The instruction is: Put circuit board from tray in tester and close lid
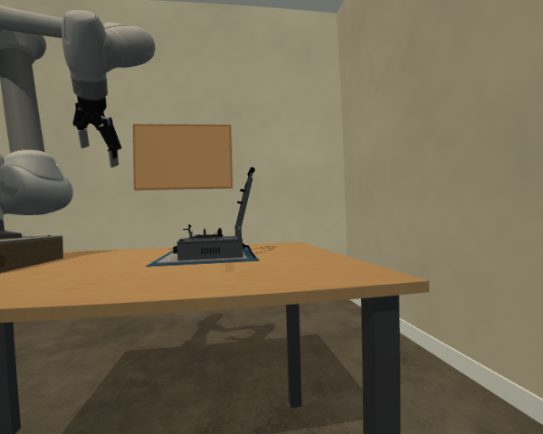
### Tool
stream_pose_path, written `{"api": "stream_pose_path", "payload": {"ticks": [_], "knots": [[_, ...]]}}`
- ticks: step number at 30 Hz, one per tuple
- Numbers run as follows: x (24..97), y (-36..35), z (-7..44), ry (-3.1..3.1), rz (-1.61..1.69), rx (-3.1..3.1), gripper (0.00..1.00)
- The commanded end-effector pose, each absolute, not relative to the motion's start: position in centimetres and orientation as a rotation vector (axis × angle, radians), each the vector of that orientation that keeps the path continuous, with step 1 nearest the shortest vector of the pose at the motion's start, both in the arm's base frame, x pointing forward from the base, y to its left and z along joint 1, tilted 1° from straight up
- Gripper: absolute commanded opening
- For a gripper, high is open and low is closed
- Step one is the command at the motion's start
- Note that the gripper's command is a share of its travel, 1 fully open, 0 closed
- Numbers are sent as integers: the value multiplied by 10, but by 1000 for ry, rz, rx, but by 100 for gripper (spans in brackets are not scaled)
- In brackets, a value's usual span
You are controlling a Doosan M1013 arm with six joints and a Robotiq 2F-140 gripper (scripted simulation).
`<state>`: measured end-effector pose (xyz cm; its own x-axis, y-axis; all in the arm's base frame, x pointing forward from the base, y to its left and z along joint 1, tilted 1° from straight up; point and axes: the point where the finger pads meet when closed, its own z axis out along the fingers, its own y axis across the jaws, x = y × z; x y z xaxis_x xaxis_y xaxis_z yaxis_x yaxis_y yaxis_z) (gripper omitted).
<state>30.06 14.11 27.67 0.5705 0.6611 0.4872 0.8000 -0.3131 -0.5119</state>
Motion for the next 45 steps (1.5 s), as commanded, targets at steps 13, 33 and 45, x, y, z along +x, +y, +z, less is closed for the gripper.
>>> {"api": "stream_pose_path", "payload": {"ticks": [13,33,45], "knots": [[301,141,277,-1164,-240,-2064,100],[422,117,268,-1519,-78,-2162,100],[524,129,264,-1793,-15,-2201,100]]}}
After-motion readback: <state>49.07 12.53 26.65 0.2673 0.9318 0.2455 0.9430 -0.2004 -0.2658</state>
